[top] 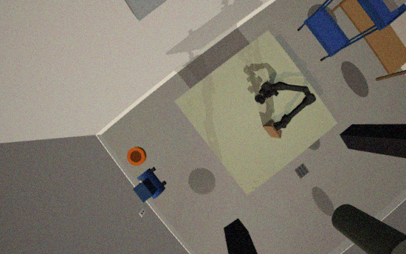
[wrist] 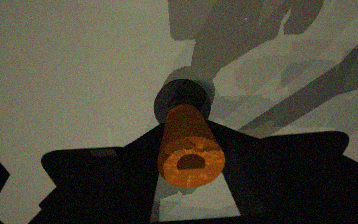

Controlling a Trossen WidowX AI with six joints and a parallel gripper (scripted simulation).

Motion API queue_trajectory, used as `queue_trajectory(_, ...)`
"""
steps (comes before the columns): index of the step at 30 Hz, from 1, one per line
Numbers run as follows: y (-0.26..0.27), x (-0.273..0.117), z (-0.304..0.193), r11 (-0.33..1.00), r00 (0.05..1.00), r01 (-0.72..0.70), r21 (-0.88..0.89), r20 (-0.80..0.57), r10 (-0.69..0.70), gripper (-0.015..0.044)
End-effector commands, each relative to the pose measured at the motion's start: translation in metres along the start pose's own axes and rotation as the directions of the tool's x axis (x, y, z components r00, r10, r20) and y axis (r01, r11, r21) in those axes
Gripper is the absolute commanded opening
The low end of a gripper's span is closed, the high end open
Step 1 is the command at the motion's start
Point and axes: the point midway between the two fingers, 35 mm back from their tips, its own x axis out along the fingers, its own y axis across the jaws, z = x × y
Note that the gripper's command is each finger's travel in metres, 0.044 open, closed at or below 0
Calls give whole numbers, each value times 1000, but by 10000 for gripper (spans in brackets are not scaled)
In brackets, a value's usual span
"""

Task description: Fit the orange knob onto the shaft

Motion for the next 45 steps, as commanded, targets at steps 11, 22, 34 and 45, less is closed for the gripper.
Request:
queue_trajectory(11,0,-4,1,992,1000,5,-124,3,-5,0)
queue_trajectory(22,-1,0,1,978,1000,6,-210,3,-5,0)
queue_trajectory(34,0,-3,2,978,1000,5,-210,3,-5,0)
queue_trajectory(45,0,-2,0,912,1000,6,-409,3,-5,0)
